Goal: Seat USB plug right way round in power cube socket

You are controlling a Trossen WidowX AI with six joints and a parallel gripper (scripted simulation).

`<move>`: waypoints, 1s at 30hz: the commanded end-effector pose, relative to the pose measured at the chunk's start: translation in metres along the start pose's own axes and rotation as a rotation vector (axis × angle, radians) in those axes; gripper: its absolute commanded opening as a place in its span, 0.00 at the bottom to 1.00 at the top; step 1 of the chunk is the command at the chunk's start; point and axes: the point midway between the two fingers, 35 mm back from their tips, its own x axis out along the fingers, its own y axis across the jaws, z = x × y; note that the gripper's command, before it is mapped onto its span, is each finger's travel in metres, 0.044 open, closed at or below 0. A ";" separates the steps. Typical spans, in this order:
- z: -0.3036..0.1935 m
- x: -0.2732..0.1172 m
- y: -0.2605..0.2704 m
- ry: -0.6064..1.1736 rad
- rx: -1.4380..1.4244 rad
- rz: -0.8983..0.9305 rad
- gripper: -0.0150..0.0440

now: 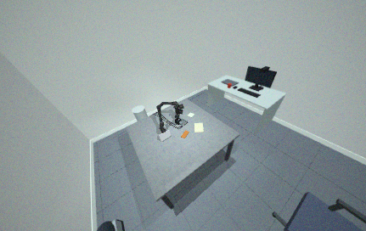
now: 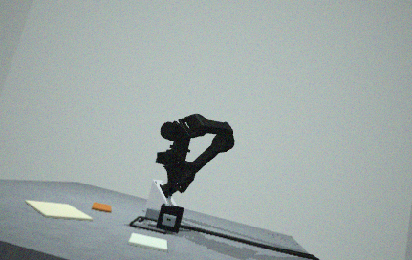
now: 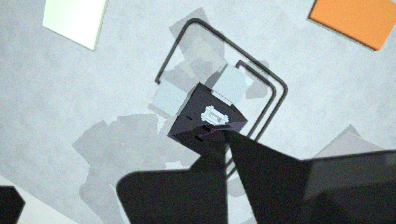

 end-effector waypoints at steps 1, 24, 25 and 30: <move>0.000 0.000 0.000 0.000 -0.090 0.000 0.25; 0.000 0.000 0.000 0.000 -0.693 0.000 0.25; 0.000 0.000 0.000 0.000 -0.719 -0.001 0.25; 0.000 0.000 0.000 0.000 -0.850 -0.001 0.25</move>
